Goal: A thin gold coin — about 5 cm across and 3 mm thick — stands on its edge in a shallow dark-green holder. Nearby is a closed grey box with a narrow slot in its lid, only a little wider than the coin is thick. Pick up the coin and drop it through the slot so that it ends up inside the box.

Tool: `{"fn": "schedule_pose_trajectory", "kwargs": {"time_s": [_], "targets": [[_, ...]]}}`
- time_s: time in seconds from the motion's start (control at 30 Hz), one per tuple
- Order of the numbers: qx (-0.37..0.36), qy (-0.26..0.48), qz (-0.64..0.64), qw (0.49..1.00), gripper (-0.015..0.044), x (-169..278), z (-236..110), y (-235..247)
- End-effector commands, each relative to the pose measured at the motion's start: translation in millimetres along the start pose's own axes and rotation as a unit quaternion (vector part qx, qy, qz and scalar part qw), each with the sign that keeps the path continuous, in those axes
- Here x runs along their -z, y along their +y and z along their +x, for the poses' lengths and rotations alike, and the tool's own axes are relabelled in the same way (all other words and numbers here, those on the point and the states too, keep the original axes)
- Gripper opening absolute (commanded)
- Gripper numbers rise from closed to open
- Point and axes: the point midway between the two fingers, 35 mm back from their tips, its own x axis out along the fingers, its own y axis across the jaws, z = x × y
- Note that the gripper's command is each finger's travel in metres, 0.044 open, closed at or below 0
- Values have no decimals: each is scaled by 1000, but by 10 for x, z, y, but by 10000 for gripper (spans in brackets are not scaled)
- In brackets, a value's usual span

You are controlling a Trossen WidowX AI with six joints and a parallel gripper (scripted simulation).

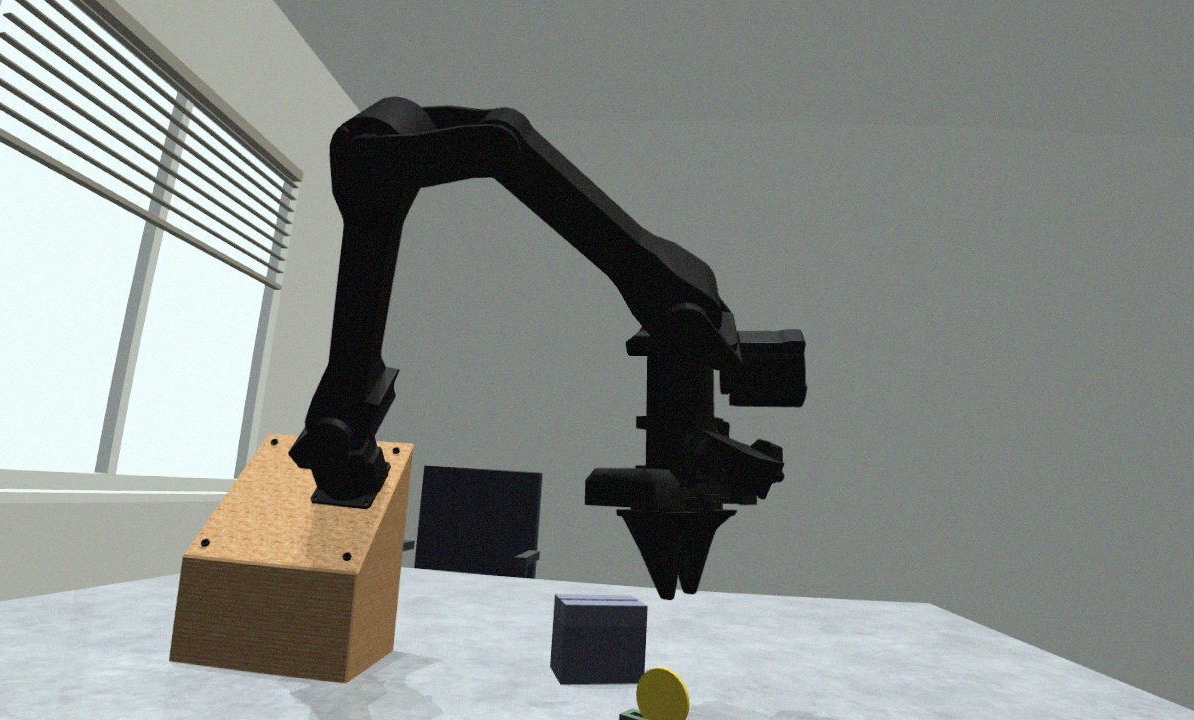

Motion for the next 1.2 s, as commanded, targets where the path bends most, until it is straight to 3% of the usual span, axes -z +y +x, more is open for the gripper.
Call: {"fn": "schedule_pose_trajectory", "kwargs": {"time_s": [0.0, 1.17], "targets": [[11, 10, -4, 1000, 161, 65, 264, -33], [12, 10, -5, 1000, 161, 92, 817, -35]]}}
